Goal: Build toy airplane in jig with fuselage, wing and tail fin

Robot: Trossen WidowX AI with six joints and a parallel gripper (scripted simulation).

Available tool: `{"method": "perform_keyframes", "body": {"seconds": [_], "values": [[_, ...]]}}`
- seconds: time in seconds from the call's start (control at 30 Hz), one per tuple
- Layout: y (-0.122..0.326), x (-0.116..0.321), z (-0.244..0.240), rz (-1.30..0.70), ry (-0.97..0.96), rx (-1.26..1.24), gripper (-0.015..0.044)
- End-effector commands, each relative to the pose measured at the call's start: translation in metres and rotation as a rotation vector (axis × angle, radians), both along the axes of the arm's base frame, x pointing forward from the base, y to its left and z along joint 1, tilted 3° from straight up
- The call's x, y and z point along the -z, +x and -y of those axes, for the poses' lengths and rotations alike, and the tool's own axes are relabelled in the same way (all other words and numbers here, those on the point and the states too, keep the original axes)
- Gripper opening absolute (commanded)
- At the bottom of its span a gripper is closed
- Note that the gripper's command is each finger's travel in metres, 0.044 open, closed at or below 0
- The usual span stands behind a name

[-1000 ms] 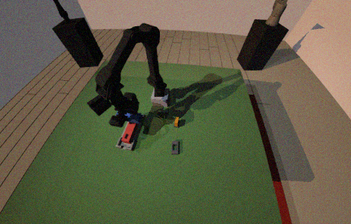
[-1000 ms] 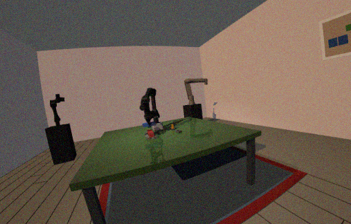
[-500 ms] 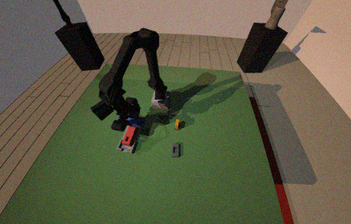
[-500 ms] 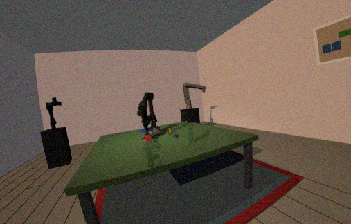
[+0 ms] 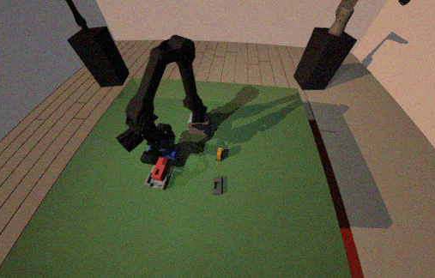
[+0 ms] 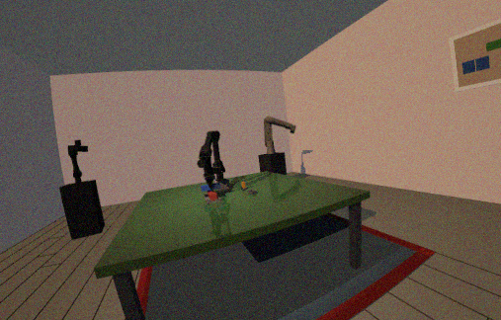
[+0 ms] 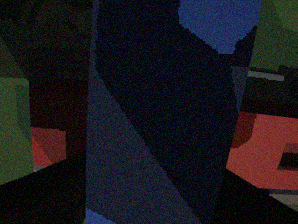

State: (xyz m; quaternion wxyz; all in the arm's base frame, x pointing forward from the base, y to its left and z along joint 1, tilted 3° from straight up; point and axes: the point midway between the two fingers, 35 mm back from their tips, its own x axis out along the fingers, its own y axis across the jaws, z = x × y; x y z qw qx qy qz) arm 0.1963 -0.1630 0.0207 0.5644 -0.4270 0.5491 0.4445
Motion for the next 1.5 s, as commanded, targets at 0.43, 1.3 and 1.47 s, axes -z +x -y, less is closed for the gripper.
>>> {"method": "perform_keyframes", "body": {"seconds": [0.43,1.3,1.47], "values": [[0.000,0.001,0.000,0.000,0.000,0.000,0.0083],[0.002,-0.024,0.003,-0.001,-0.001,-0.001,0.0440],[0.000,-0.085,0.003,-0.002,-0.002,-0.004,0.0440]]}}
